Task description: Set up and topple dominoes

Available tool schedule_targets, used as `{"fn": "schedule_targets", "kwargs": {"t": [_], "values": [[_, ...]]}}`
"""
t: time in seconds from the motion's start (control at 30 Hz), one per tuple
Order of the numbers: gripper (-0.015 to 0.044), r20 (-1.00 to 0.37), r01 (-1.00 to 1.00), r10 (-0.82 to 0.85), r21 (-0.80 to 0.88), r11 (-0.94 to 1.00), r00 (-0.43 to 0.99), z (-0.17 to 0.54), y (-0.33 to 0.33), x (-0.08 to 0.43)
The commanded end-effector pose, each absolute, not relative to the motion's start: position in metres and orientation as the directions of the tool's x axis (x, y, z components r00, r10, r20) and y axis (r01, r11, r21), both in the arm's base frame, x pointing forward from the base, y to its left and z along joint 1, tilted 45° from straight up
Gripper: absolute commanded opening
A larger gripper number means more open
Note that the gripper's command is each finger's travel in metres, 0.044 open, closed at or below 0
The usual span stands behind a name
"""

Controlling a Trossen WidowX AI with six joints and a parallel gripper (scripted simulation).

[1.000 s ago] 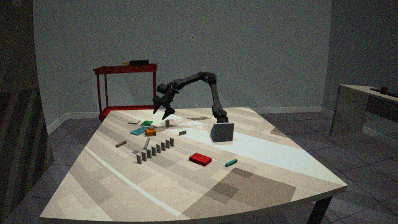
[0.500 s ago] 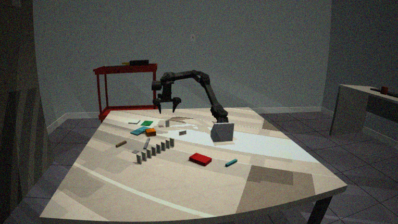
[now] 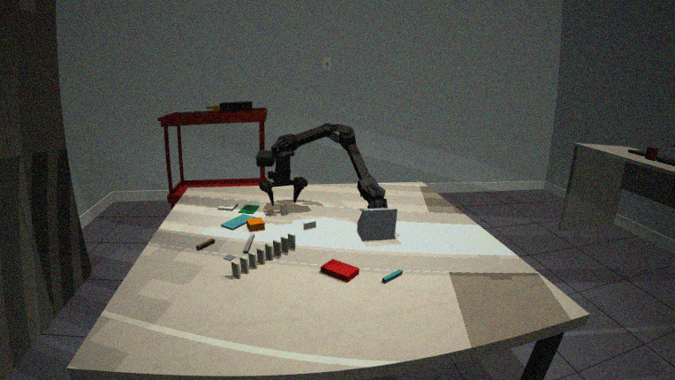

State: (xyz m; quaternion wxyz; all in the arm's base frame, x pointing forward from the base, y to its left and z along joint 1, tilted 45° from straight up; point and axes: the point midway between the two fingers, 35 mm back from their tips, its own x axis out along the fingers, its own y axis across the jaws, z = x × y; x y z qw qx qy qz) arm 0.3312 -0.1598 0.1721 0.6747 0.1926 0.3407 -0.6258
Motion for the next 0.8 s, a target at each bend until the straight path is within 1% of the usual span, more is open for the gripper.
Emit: {"fn": "schedule_targets", "kwargs": {"t": [0.0, 0.4, 0.77], "values": [[0.044, -0.699, 0.974, -0.715, -0.17, 0.148, -0.014, 0.165, -0.167, 0.331], [0.044, -0.698, 0.974, -0.716, -0.17, 0.148, -0.013, 0.155, -0.178, 0.33], [0.0151, -0.698, 0.974, -0.716, -0.17, 0.148, -0.013, 0.155, -0.178, 0.33]]}}
